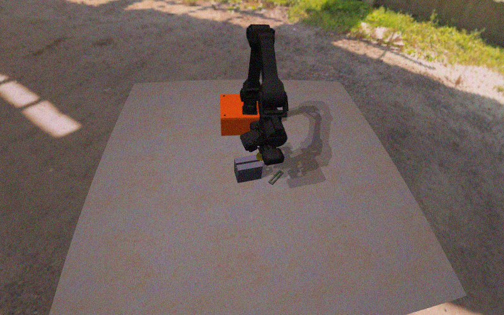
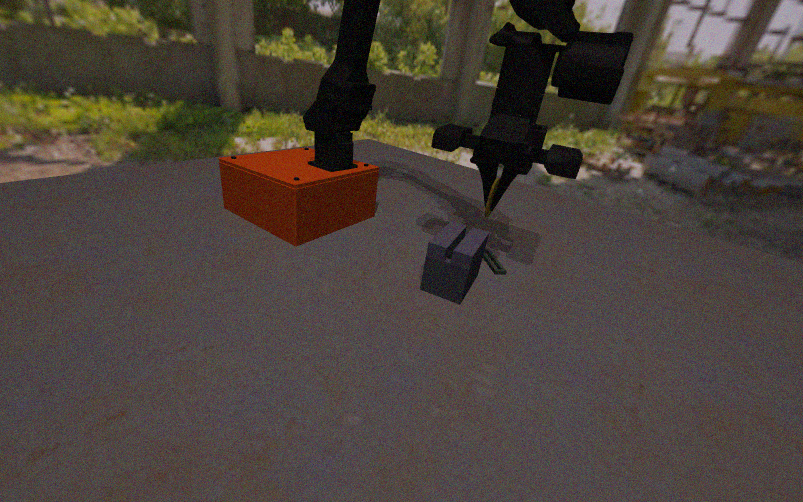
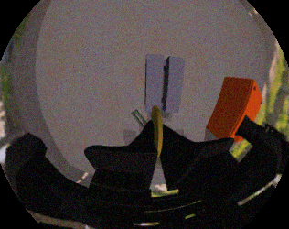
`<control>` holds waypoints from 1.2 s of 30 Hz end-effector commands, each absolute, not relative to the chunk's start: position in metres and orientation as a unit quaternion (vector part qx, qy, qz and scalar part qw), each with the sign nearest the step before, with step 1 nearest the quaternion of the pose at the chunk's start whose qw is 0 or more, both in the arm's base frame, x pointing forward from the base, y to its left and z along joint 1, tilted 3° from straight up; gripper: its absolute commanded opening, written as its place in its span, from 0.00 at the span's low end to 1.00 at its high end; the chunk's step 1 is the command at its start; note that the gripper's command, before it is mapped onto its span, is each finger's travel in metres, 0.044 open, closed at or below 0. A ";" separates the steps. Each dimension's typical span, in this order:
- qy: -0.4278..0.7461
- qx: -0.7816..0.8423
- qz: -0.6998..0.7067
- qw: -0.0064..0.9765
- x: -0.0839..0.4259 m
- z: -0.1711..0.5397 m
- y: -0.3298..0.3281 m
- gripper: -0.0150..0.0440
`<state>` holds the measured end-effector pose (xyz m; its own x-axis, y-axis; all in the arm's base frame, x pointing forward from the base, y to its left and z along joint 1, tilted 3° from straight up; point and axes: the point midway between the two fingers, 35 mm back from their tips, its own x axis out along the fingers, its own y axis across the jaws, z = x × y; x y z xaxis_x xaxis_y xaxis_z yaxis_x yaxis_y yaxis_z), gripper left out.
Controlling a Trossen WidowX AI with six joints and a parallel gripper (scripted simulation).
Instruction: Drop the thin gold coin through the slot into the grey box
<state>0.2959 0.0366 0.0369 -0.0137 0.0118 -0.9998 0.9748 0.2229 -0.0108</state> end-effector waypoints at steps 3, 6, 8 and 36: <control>0.559 0.438 -0.443 0.547 0.293 0.035 0.019 0.25; 0.559 0.438 -0.443 0.547 0.292 0.035 0.012 0.25; 0.559 0.438 -0.444 0.547 0.291 0.035 0.007 0.25; 0.558 0.439 -0.444 0.547 0.287 0.035 -0.013 0.25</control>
<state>0.2881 -0.0115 0.0361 -0.0170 0.0042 -0.9998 0.9763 0.2160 -0.0157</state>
